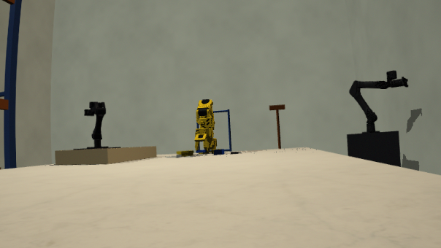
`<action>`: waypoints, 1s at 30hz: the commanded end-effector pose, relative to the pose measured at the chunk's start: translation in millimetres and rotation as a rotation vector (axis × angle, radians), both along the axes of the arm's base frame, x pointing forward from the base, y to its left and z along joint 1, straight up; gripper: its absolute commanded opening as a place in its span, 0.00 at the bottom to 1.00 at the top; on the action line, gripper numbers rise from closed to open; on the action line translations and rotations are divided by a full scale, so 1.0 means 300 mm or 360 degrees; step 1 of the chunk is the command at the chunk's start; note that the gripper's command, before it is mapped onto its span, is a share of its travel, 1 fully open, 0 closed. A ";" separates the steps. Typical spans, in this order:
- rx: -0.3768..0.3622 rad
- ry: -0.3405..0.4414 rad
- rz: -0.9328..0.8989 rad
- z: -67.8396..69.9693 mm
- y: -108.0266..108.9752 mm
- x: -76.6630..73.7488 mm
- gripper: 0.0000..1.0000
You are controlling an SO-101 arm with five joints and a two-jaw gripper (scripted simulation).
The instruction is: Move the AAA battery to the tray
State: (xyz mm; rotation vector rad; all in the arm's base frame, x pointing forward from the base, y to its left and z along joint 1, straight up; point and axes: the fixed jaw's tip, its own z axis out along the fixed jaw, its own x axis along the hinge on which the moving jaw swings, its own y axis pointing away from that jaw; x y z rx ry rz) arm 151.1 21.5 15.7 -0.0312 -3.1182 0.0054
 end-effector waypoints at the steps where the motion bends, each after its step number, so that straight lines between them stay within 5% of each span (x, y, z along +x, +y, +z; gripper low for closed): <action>1: 0.0005 -0.0037 0.0003 0.000 -0.003 0.011 0.21; 30: 0.0005 -0.0037 0.0003 -0.017 -0.003 0.008 0.21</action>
